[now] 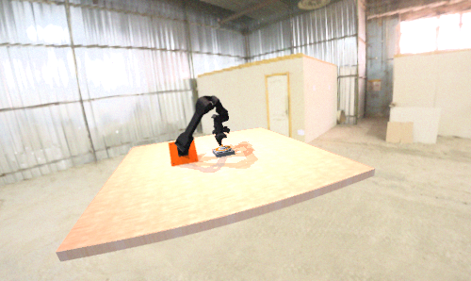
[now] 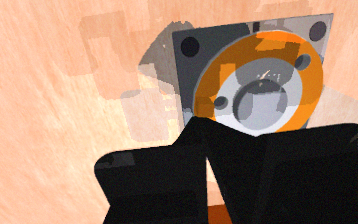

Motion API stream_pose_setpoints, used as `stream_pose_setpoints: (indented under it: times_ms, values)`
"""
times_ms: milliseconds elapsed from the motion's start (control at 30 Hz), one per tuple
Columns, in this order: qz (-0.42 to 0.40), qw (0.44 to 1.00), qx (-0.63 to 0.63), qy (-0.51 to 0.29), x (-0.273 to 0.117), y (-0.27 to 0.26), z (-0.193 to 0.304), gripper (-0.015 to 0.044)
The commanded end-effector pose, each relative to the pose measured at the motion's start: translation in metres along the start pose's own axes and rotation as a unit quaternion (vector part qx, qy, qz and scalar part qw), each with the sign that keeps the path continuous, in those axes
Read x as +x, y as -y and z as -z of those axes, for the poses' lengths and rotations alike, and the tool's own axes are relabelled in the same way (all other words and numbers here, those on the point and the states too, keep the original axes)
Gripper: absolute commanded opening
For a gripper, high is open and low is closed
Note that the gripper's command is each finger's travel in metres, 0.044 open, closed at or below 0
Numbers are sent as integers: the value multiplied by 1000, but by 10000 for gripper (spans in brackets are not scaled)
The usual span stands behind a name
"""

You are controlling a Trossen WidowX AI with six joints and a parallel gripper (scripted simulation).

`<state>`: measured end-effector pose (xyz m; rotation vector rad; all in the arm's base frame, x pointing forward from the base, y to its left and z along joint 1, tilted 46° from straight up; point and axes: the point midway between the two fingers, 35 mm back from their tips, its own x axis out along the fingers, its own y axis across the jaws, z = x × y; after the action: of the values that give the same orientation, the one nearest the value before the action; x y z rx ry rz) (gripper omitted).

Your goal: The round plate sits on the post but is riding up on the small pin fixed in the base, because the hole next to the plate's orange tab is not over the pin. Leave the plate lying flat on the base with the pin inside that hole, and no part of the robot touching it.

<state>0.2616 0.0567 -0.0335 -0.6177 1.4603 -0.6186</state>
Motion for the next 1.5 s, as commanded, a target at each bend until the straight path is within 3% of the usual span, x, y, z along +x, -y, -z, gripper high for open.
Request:
stream_pose_setpoints:
  times_ms: [0,1467]
  values:
    - [1,1000,0,4,-2,0,-8,0]
    - [2,1000,1,4,-6,31,-55,0]
